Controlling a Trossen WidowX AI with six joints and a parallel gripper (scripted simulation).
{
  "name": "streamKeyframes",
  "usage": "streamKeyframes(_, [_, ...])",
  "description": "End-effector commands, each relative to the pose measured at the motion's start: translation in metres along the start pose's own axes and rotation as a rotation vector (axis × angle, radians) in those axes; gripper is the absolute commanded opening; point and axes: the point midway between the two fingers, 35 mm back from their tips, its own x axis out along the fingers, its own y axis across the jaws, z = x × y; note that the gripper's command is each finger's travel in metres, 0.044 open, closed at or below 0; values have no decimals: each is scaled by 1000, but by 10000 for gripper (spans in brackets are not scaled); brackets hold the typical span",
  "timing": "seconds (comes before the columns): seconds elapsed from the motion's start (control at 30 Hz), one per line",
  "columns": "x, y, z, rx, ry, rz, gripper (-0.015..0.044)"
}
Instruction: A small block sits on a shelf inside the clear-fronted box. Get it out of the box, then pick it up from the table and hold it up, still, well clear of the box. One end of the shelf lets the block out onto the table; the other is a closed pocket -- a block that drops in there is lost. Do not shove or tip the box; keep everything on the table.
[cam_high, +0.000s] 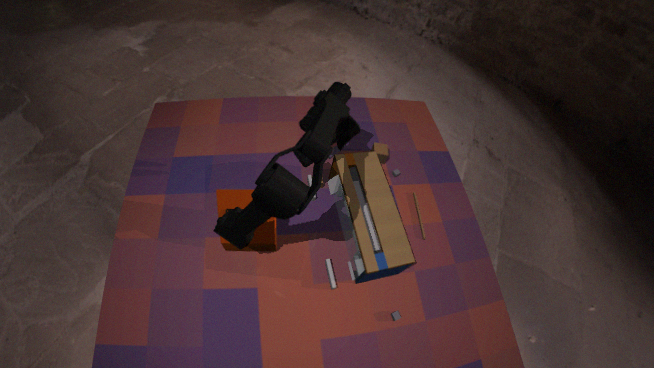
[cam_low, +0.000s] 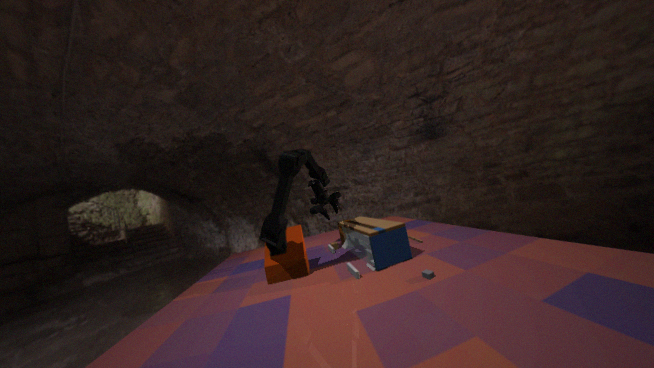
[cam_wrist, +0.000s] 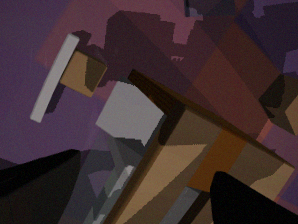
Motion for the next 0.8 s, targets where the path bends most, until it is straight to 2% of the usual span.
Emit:
streamKeyframes(0.0, [3, 11, 11, -927, 118, 2, 285])
streamKeyframes(0.17, [1, 13, 14, -1215, 149, 15, 285])
streamKeyframes(0.7, [1, 13, 14, -1221, 149, 15, 285])
streamKeyframes(0.77, [12, 14, 15, -1221, 149, 15, 285])
